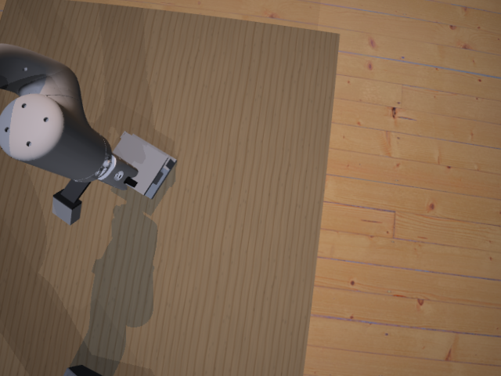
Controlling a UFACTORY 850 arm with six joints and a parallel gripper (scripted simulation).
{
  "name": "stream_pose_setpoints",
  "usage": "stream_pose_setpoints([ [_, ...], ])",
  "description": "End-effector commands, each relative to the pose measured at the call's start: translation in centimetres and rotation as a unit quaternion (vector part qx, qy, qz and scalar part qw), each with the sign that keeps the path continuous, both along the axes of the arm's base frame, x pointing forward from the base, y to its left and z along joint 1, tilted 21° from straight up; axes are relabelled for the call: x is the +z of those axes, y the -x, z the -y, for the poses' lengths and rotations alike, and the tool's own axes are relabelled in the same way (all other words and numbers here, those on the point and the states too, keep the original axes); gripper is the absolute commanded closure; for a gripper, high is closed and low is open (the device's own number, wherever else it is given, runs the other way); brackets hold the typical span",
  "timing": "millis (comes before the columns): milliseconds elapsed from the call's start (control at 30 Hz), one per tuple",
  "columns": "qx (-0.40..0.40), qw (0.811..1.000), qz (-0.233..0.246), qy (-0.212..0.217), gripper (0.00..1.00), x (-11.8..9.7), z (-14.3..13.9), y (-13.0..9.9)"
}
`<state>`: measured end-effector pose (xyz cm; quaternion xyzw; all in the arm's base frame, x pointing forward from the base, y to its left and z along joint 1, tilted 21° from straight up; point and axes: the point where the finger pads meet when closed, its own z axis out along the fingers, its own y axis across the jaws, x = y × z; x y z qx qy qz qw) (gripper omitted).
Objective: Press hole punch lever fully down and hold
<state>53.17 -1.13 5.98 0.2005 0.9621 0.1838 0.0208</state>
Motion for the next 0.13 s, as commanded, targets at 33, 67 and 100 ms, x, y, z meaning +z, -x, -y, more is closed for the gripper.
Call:
stream_pose_setpoints([
  [33, 0.000, 1.000, 0.000, 0.000, 1.00, -0.07, -0.01, 0.01],
  [67, 0.000, 1.000, 0.000, 0.000, 1.00, -0.07, -0.01, 0.01],
  [100, 0.000, 1.000, 0.000, 0.000, 1.00, -0.07, -0.01, 0.01],
])
